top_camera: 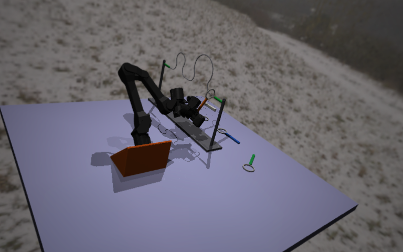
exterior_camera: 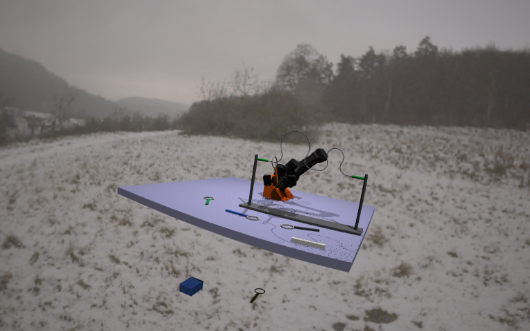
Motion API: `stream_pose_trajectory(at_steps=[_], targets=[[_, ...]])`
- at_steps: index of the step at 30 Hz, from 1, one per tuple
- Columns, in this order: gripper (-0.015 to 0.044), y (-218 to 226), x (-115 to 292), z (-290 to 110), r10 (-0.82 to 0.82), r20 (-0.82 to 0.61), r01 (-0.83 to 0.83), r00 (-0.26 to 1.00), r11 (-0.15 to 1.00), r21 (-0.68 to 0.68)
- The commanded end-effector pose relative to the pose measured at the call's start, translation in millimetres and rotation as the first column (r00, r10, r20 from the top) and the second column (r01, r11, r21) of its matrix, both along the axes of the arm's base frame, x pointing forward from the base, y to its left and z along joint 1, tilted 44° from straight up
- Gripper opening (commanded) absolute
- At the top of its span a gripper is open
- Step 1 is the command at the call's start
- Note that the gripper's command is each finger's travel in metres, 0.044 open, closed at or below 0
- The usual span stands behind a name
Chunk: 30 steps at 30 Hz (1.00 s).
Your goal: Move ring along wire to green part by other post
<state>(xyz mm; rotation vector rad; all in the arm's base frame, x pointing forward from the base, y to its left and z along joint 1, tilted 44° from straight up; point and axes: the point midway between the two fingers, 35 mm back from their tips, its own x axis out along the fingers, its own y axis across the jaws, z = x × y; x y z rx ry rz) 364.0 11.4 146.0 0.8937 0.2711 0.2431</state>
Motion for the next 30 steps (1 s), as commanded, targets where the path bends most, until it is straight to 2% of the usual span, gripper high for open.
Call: stream_pose_trajectory(at_steps=[1,13,30], targets=[[-0.015,-8,-1,-10,-0.001,-0.01,0.0,1.0,0.999,-0.05],[-0.015,-22,-1,-24,-0.004,-0.014,0.002,1.0,0.994,-0.106],[-0.015,-35,-2,-36,-0.005,-0.014,0.004,1.0,0.993,-0.117]])
